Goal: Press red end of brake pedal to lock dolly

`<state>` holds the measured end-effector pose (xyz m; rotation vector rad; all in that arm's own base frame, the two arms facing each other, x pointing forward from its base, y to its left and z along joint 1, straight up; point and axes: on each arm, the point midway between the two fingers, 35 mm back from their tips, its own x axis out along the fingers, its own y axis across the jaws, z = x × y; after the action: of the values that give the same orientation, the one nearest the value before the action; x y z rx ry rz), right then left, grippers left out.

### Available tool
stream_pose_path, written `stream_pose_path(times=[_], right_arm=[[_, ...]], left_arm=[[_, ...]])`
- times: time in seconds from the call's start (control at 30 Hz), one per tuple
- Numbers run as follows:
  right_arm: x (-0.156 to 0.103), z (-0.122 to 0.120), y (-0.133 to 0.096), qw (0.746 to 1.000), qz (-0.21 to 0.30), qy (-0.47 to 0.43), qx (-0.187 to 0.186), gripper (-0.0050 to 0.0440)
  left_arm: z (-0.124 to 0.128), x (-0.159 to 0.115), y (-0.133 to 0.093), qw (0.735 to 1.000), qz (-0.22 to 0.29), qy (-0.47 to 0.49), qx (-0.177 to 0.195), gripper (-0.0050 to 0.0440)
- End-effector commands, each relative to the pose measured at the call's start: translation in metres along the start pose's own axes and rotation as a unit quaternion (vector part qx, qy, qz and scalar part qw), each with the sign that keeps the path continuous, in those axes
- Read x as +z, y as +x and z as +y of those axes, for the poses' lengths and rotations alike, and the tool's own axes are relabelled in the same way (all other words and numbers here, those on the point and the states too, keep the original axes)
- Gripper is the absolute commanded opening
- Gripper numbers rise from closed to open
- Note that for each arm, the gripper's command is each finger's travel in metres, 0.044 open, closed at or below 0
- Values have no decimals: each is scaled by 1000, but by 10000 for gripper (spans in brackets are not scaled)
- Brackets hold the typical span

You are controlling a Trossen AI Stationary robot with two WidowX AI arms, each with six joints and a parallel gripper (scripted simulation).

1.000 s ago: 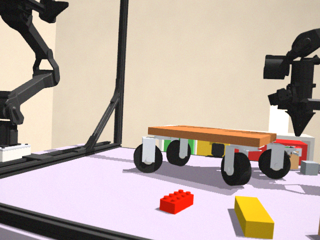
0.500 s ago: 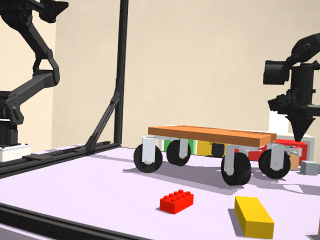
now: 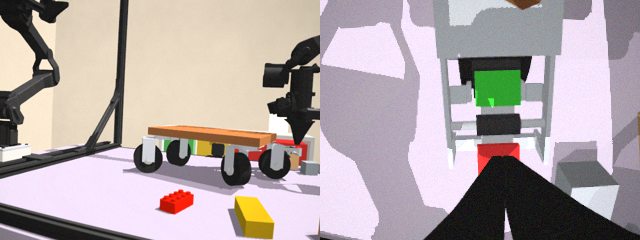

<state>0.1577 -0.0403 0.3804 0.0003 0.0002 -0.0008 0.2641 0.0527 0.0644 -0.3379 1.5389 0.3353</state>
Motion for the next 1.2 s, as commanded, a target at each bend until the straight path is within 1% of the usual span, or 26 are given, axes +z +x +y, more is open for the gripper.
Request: stream_pose_path(times=[0.0,0.47,1.17], right_arm=[[1,0,0,1000,0,0,0,440],[1,0,0,1000,0,0,0,440],[1,0,0,1000,0,0,0,440]], left_arm=[[0,-2,4,1000,2,-1,1,0],[0,-1,12,1000,2,-1,1,0],[0,-2,15,1000,2,-1,1,0]])
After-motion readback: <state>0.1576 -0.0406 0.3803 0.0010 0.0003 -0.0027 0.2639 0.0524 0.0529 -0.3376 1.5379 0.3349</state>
